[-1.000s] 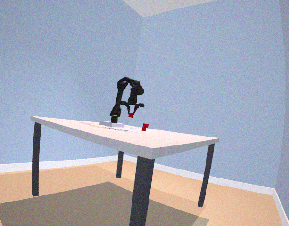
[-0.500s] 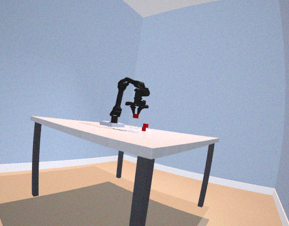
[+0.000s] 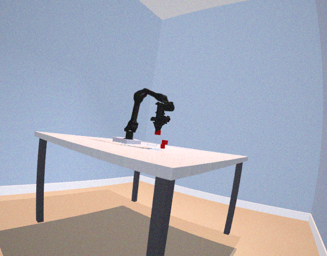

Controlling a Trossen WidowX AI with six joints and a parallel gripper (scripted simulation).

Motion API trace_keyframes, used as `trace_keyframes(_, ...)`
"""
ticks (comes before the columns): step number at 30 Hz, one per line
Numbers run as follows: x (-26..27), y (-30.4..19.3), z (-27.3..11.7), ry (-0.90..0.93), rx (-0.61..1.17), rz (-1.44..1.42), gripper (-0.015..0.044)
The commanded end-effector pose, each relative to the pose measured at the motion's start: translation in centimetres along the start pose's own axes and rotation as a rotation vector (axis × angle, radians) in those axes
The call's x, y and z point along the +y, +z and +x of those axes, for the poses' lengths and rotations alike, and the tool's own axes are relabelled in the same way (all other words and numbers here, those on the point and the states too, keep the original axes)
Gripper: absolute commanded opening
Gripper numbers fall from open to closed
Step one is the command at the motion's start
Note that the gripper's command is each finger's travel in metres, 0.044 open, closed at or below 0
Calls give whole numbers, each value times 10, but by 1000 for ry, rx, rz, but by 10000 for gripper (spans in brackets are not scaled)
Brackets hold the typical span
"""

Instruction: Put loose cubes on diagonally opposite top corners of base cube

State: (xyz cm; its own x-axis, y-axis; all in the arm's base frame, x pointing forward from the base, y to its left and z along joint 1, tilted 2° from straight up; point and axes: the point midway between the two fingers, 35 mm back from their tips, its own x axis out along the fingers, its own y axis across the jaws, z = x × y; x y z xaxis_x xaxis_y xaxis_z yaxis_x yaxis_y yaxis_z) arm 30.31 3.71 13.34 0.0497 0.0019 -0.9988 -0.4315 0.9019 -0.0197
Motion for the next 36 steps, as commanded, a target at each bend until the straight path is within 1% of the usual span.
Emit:
trace_keyframes(1,13,2,-1,-7,-5,-188,105)
trace_keyframes(24,85,5,4,-3,-6,-1193,105)
trace_keyframes(33,88,5,5,-3,-6,-1223,105)
trace_keyframes(36,88,5,12,-3,-6,-1226,105)
